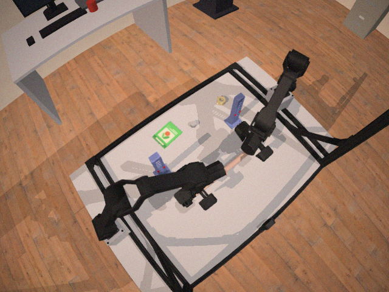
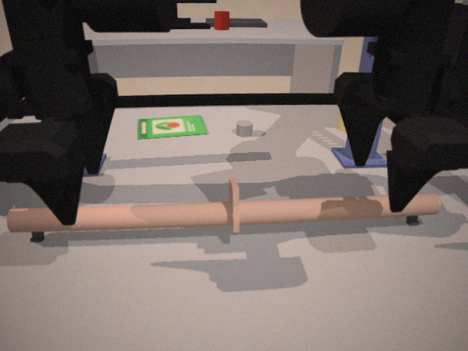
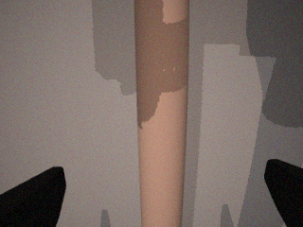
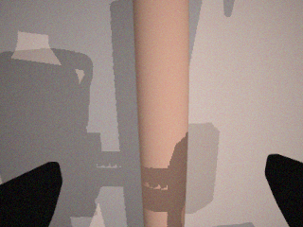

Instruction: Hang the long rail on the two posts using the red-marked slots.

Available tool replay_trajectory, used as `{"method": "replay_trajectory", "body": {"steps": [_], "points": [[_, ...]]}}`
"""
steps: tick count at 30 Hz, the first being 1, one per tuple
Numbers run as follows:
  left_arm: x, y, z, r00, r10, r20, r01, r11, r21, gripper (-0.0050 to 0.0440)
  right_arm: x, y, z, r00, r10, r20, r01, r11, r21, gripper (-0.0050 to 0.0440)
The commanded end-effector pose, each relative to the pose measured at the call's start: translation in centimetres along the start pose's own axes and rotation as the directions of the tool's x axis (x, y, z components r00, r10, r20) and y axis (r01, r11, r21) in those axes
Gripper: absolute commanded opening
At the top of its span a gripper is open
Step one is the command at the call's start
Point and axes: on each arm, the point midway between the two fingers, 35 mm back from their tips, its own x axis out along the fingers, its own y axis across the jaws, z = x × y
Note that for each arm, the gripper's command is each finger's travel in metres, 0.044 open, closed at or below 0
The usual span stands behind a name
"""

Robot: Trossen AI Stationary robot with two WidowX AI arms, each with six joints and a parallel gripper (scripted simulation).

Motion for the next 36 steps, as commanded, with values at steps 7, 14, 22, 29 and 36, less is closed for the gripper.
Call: {"method": "replay_trajectory", "body": {"steps": [7,14,22,29,36], "points": [[-0.1,0.0,0.0,1.0,0.0,-0.001,0.0,1.0,0.0,0.044,-0.1,0.0,-0.1,1.0,-0.001,-0.003,0.001,1.0,0.0,0.044],[-0.1,0.0,0.0,1.0,0.0,-0.001,0.0,1.0,0.0,0.044,-0.1,0.0,-0.1,1.0,-0.001,-0.003,0.001,1.0,0.0,0.044],[0.3,0.0,0.0,1.0,0.0,-0.001,0.0,1.0,0.0,0.044,0.3,0.0,-0.1,1.0,-0.001,-0.003,0.001,1.0,0.0,0.044],[1.4,0.0,0.0,1.0,0.0,-0.001,0.0,1.0,0.0,0.044,1.4,0.0,0.0,1.0,-0.001,-0.003,0.001,1.0,0.0,0.044],[2.4,0.0,0.1,1.0,0.0,-0.001,0.0,1.0,0.0,0.044,2.3,0.0,0.0,1.0,-0.001,-0.003,0.001,1.0,0.0,0.044]]}}
